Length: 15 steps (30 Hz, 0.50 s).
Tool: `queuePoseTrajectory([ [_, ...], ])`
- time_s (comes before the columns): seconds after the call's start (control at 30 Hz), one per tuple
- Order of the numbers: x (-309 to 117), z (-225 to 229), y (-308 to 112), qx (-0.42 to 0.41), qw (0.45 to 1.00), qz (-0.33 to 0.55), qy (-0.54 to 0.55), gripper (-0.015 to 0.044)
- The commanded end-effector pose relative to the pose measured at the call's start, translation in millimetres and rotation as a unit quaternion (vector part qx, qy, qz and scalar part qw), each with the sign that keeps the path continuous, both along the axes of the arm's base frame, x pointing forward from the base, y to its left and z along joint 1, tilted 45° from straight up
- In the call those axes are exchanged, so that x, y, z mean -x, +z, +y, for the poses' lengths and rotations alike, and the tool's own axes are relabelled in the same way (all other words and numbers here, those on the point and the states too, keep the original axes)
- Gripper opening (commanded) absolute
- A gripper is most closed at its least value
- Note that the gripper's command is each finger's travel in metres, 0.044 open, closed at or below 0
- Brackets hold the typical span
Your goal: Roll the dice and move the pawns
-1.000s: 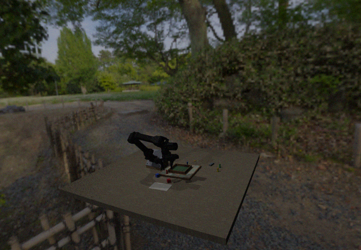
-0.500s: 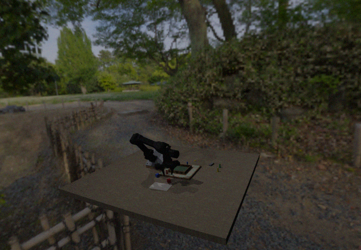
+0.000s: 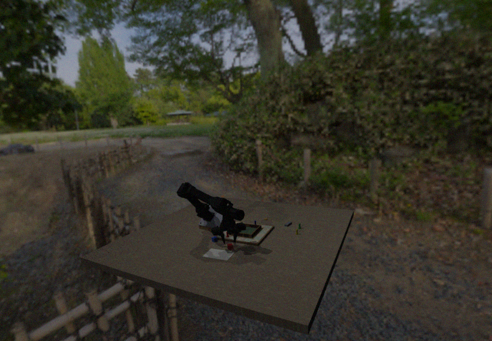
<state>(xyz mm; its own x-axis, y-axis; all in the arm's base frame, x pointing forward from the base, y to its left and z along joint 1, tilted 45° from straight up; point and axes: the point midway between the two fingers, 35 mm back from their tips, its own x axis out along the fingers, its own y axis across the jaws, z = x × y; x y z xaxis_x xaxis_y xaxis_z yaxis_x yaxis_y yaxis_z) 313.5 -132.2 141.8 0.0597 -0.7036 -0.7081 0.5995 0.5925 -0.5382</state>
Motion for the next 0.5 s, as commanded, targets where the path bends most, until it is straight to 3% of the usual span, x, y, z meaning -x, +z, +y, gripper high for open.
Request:
queuePoseTrajectory([
  [0.0,0,-4,-8,-0.002,1.000,0.006,0.002,0.0275],
  [0.43,-1,-17,-21,-0.001,1.000,0.006,0.002,0.0275],
  [0.47,-1,-17,-21,-0.001,1.000,0.006,0.002,0.0249],
])
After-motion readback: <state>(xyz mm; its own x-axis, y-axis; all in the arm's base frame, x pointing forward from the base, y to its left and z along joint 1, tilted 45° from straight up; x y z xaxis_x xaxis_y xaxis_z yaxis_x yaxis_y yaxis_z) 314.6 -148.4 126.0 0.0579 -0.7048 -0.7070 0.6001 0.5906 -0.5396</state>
